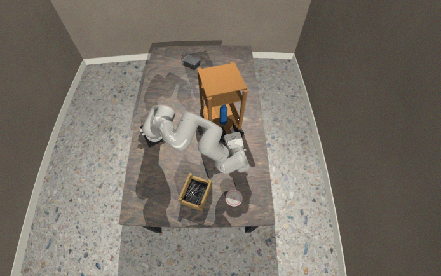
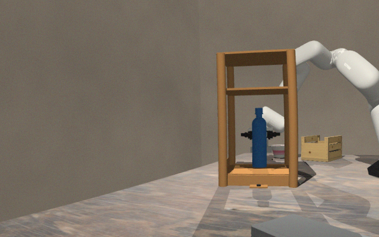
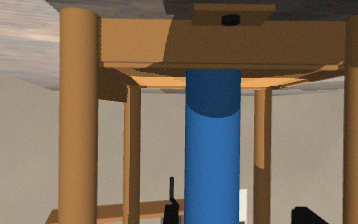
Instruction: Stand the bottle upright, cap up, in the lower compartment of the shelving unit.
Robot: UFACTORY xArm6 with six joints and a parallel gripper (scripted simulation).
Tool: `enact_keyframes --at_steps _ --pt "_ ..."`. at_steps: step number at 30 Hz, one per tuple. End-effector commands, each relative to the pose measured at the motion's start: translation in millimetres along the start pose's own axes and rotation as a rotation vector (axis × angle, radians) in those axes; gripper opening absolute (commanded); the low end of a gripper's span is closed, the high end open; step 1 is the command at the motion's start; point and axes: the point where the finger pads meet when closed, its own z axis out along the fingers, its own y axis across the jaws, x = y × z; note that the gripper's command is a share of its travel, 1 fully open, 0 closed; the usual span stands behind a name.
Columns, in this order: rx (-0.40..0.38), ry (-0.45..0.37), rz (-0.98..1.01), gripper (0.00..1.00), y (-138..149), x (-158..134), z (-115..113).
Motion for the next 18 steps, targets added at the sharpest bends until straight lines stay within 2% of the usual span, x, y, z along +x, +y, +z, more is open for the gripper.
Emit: enact_keyframes --at_steps 1,18 --pt "0.0 0.001 -0.003 0.71 -0.8 -1.2 -10.0" --pt "0.0 0.001 -0.003 0.71 -0.8 -1.2 -28.5"
